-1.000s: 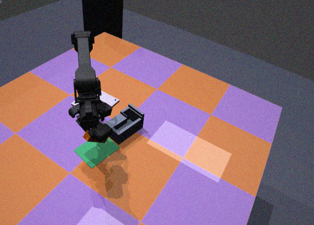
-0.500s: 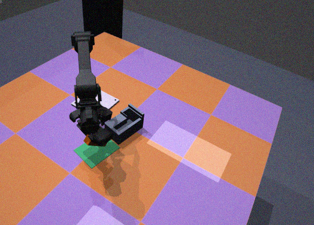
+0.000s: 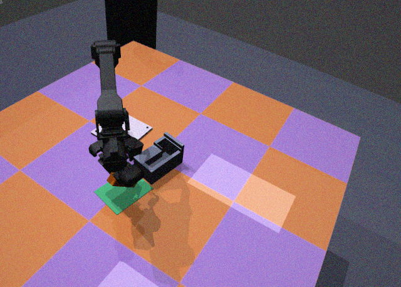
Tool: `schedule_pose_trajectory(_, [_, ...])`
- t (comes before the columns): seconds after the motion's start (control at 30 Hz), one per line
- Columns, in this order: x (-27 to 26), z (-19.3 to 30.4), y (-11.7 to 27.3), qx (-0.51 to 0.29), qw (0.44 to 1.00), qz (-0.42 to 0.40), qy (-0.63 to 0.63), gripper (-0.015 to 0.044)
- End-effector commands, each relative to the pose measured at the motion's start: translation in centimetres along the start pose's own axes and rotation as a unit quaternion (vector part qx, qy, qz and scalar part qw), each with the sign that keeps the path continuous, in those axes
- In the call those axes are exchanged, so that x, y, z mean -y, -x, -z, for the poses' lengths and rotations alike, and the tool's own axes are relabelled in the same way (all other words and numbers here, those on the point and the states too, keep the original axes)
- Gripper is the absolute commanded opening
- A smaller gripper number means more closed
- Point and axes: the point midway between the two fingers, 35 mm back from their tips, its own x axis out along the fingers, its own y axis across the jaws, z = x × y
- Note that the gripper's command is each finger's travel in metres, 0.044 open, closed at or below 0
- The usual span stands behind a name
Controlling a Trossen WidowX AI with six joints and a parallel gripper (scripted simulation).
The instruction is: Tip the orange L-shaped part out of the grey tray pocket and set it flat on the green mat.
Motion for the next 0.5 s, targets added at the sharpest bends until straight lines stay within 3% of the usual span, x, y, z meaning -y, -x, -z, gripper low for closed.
schedule_pose_trajectory(0.0, [-0.07,-0.03,-0.13,0.0,1.0,-0.002,0.002,0.0])
schedule_pose_trajectory(0.27, [-0.02,-0.01,-0.03,0.0,1.0,0.0,0.0,0.0])
schedule_pose_trajectory(0.47, [-0.02,-0.01,-0.03,0.0,1.0,0.0,0.0,0.0157])
